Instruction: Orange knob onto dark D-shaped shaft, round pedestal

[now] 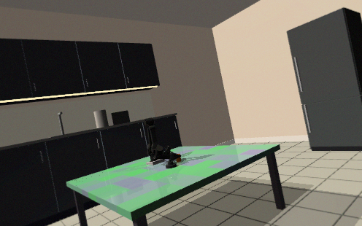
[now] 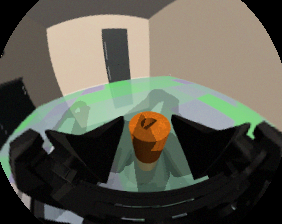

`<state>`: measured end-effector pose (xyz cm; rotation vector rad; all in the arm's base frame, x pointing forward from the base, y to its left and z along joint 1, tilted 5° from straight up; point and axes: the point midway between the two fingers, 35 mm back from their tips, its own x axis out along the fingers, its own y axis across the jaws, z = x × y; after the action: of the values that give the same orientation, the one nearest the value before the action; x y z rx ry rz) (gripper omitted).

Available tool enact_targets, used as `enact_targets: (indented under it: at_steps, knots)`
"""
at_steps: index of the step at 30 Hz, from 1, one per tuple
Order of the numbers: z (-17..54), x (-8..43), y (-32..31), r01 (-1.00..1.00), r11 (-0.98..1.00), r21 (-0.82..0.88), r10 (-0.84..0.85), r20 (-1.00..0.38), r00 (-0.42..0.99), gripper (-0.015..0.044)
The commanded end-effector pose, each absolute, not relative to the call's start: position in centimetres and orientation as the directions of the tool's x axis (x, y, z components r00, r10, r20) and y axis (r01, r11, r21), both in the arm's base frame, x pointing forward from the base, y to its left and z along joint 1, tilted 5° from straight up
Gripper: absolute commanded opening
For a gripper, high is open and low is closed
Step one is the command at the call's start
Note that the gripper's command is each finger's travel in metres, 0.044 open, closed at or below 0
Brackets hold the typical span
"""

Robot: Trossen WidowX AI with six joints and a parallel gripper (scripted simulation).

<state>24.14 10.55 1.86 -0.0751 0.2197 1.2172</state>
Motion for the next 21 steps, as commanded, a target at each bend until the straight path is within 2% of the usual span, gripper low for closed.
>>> enact_targets:
  at_steps: [1, 2, 11, 21]
  knots:
    - [1.9, 24.2, 10.6, -0.936, 0.347, 0.063, 0.922, -0.207, 0.328, 0.0418]
    - [1.9, 24.2, 10.6, -0.936, 0.347, 0.063, 0.922, -0.207, 0.328, 0.044]
    - [2.3, 24.3, 10.5, -0.936, 0.347, 0.062, 0.922, -0.207, 0.328, 0.044]
    - [9.8, 24.8, 10.3, -0.936, 0.347, 0.058, 0.921, -0.208, 0.329, 0.044]
